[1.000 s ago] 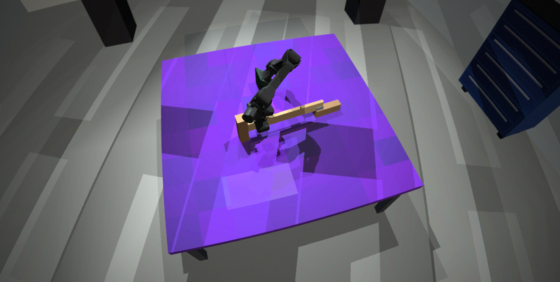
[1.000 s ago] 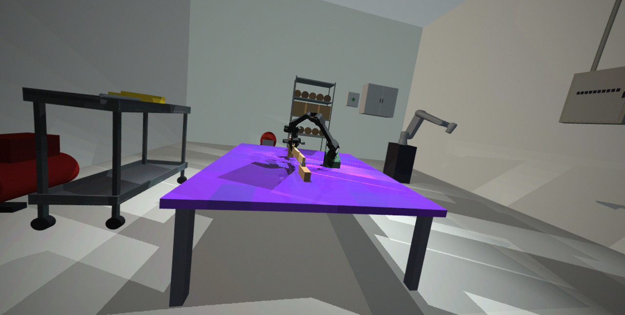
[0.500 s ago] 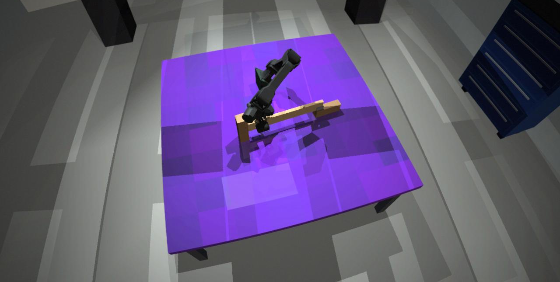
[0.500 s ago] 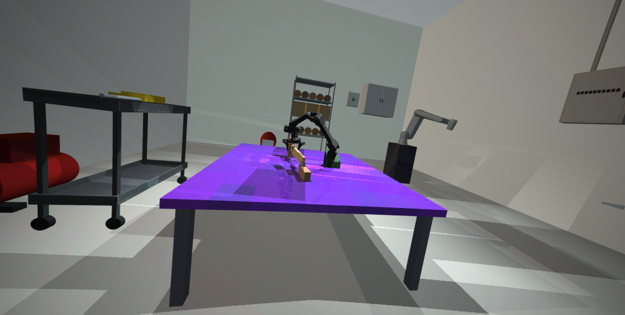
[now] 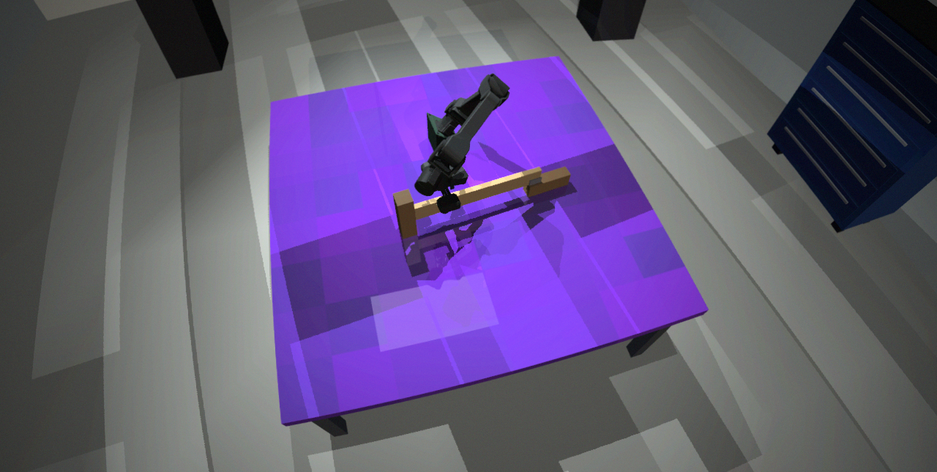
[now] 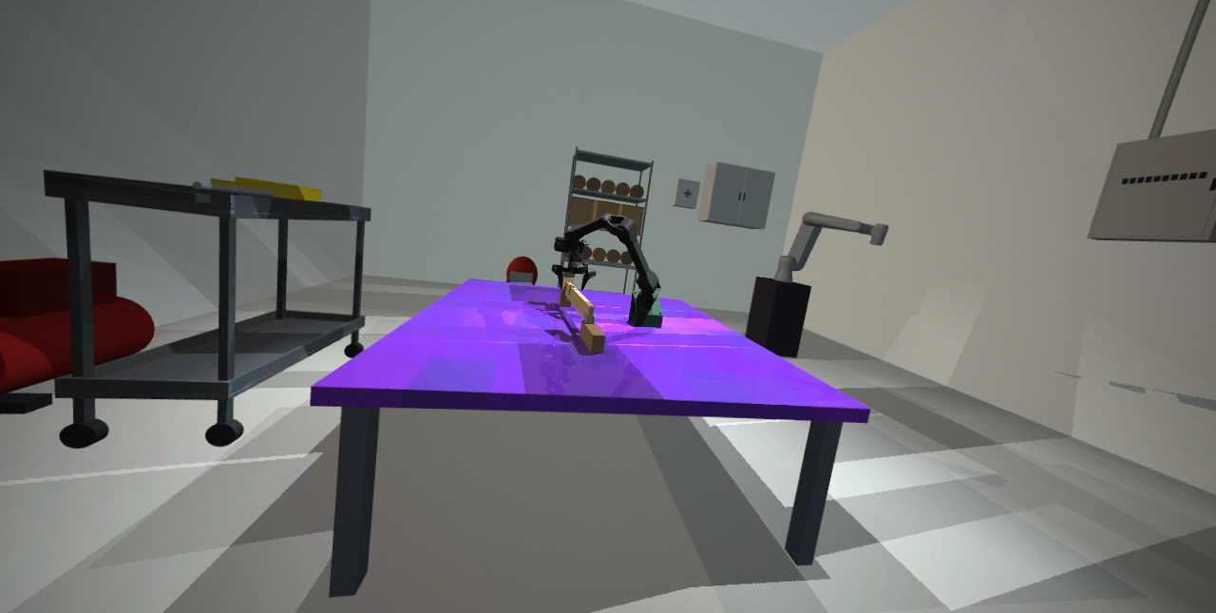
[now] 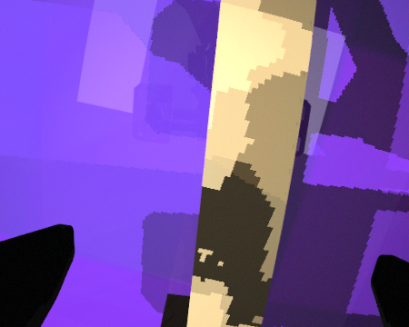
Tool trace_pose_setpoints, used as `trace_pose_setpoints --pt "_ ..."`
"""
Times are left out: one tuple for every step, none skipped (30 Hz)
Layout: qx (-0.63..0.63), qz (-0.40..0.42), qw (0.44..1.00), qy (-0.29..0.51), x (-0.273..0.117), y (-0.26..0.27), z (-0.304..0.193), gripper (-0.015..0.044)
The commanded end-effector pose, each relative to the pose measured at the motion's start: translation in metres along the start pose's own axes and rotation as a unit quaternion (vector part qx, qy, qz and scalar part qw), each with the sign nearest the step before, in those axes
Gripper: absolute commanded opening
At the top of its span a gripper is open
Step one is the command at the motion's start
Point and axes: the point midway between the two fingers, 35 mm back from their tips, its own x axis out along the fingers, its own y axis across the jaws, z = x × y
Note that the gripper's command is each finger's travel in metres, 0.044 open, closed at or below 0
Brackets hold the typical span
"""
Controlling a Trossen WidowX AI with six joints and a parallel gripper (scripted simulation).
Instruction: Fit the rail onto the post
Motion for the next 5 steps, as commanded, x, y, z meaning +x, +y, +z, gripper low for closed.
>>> trace_pose_setpoints --pt "0.004 0.0 1.0 -0.002 -0.0005 0.0001 0.0014 0.044" --pt "0.004 0.0 1.0 -0.002 -0.0005 0.0001 0.0014 0.044" --pt "0.004 0.0 1.0 -0.002 -0.0005 0.0001 0.0014 0.044" --pt "0.004 0.0 1.0 -0.002 -0.0005 0.0001 0.0014 0.044" --pt "0.004 0.0 1.0 -0.002 -0.0005 0.0001 0.0014 0.044"
